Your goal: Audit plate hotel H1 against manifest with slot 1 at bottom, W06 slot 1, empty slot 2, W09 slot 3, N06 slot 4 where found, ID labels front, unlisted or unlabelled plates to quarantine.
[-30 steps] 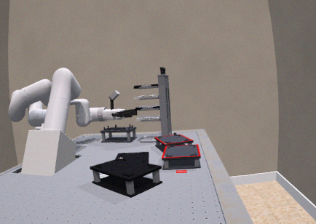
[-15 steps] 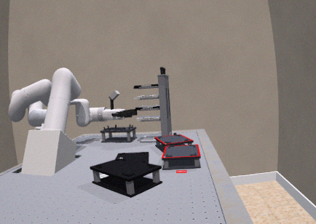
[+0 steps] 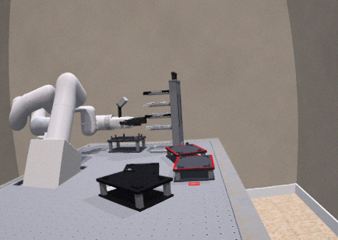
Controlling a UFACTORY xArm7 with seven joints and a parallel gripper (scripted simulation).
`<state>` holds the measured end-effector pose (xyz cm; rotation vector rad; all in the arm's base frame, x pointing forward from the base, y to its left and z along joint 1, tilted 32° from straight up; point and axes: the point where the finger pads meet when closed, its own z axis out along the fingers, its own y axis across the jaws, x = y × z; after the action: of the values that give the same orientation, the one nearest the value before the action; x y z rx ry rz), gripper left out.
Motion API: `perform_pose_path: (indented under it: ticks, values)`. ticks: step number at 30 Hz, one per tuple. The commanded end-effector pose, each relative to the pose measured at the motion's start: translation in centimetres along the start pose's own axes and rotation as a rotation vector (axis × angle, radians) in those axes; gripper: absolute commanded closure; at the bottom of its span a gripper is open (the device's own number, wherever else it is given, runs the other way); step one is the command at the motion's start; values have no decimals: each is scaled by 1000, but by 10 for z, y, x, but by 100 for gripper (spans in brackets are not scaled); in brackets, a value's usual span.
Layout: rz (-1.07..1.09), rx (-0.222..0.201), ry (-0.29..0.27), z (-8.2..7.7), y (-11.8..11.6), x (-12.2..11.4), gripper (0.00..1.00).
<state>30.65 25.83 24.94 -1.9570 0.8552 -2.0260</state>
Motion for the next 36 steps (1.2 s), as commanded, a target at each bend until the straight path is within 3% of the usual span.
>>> perform_pose_path:
  ticks: [1,14,36]
  values:
    - [3,-1,0,0,0,1,0]
    - [3,-1,0,0,0,1,0]
    - [3,-1,0,-33,0,1,0]
